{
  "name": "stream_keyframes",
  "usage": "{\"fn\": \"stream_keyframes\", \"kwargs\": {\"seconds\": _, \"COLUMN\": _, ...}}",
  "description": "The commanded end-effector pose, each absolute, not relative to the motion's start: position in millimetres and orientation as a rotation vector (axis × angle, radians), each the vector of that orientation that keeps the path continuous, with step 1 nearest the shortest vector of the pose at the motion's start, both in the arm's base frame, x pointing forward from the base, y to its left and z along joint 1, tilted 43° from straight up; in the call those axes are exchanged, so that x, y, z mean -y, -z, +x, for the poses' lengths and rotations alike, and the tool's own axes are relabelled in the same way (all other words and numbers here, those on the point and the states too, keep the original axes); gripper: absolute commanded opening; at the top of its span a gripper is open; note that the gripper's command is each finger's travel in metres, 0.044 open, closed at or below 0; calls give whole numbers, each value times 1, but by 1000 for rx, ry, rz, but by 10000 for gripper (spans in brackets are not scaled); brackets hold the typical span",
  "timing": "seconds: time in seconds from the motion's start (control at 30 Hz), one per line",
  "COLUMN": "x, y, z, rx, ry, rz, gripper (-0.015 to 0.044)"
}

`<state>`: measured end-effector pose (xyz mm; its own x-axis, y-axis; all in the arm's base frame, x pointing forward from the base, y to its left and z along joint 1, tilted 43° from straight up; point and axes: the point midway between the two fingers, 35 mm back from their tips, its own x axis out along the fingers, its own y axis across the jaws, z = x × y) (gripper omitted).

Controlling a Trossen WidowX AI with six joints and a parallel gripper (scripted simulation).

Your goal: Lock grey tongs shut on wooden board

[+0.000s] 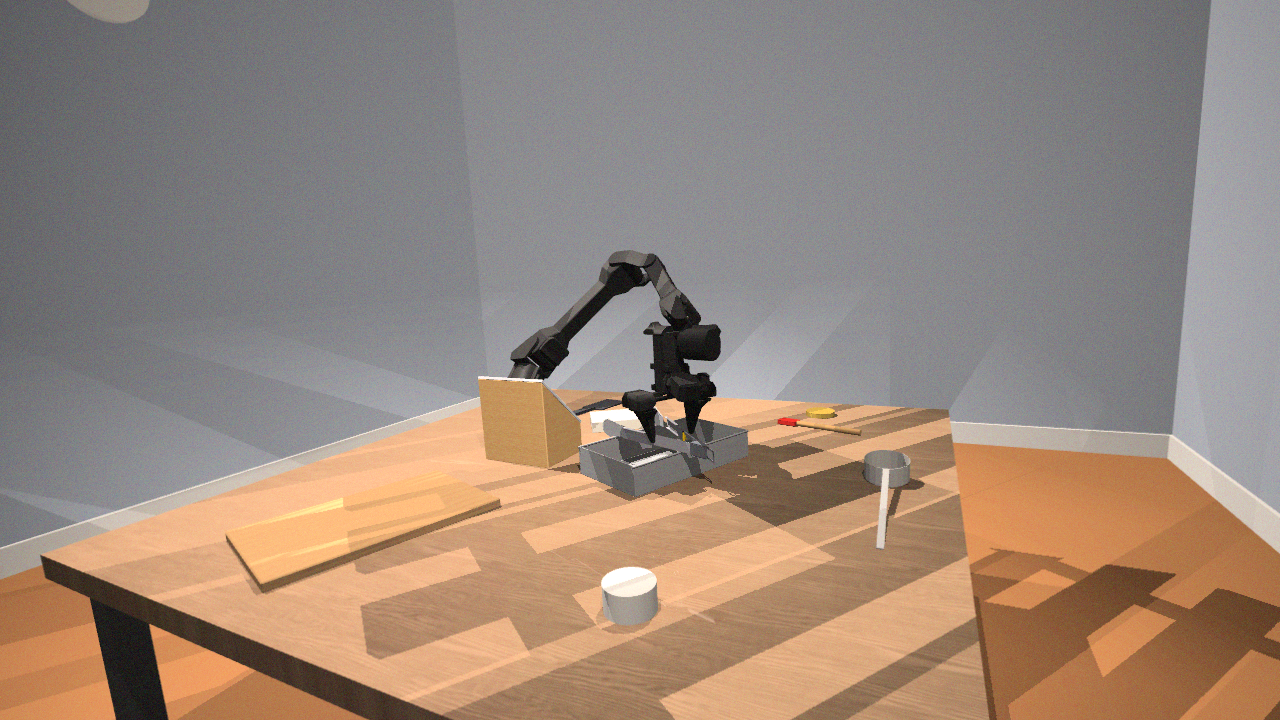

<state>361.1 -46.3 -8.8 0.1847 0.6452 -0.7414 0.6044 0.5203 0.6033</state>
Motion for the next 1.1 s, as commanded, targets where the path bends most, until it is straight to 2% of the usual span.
{"fn": "stream_keyframes", "kwargs": {"seconds": 0.0, "x": 39, "y": 16, "z": 361, "rx": -1490, "ry": -42, "rz": 1147, "gripper": 440}}
{"fn": "stream_keyframes", "kwargs": {"seconds": 0.83, "x": 15, "y": 40, "z": 364, "rx": -1490, "ry": -47, "rz": 1151, "gripper": 440}}
{"fn": "stream_keyframes", "kwargs": {"seconds": 0.97, "x": 18, "y": 38, "z": 365, "rx": -1487, "ry": -46, "rz": 1141, "gripper": 335}}
{"fn": "stream_keyframes", "kwargs": {"seconds": 1.07, "x": 18, "y": 38, "z": 365, "rx": -1487, "ry": -46, "rz": 1141, "gripper": 315}}
